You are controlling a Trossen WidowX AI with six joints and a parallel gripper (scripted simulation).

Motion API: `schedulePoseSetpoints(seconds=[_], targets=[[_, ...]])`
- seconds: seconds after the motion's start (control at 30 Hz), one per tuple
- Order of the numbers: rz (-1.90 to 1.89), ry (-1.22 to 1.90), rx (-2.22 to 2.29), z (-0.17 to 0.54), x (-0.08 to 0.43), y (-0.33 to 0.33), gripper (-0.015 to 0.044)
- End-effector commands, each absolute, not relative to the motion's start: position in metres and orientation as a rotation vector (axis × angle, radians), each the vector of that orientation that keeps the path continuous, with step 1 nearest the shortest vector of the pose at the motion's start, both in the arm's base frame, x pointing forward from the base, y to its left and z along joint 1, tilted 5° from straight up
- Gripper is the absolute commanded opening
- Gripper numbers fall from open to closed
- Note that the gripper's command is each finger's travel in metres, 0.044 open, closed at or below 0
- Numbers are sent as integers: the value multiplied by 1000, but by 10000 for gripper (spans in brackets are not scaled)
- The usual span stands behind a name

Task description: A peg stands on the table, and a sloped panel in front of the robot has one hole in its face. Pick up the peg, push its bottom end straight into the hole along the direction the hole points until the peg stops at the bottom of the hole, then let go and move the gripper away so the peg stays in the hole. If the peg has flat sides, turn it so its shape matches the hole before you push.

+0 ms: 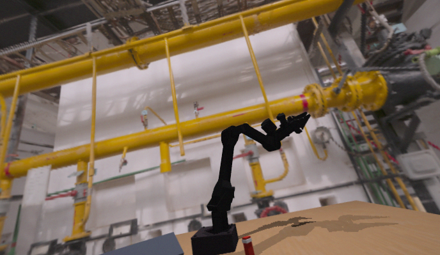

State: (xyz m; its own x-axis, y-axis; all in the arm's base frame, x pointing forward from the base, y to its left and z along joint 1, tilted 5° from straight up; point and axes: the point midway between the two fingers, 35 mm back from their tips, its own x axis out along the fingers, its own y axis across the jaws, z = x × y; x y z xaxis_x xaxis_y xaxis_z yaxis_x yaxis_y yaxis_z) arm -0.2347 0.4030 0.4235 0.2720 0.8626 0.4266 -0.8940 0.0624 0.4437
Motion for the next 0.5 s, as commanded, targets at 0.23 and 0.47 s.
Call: schedulePoseSetpoints(seconds=[0.23, 0.47], targets=[[1266, -113, 610, 419, -204, 421, 440], [1245, -127, 550, 413, -178, 442, 440]])
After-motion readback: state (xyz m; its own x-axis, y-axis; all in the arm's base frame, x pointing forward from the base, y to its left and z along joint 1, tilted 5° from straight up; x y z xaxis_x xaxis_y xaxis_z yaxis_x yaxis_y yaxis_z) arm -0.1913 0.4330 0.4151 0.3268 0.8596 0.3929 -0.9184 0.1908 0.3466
